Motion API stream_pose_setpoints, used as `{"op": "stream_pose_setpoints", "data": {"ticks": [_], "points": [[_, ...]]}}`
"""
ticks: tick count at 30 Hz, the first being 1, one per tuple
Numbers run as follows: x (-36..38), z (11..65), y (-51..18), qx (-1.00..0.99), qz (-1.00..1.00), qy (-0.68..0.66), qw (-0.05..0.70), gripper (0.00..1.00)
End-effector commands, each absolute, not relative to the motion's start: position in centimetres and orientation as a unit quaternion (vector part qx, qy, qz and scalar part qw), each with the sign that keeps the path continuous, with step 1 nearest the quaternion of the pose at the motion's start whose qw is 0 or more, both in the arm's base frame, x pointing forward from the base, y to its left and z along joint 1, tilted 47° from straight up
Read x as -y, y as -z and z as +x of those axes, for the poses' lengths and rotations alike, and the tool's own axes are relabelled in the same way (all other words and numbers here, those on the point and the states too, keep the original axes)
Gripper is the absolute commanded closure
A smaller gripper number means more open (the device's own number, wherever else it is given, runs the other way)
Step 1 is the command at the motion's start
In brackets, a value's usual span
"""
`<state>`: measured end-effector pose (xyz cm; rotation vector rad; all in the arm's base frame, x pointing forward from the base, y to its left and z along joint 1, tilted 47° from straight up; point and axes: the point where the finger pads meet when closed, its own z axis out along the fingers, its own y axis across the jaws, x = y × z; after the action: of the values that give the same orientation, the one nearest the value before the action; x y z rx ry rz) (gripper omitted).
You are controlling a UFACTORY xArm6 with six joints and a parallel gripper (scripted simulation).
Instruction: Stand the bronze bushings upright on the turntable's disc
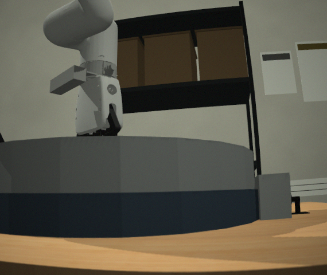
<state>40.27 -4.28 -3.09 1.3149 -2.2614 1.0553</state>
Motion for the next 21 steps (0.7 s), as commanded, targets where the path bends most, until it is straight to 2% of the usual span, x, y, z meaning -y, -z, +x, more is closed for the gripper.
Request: {"op": "stream_pose_setpoints", "data": {"ticks": [1, 21], "points": [[4.5, 40.5, 3.3, 0.791, 0.461, -0.37, 0.157, 1.0], [5.7, 40.6, 4.4, 0.791, 0.461, -0.37, 0.157, 1.0]]}}
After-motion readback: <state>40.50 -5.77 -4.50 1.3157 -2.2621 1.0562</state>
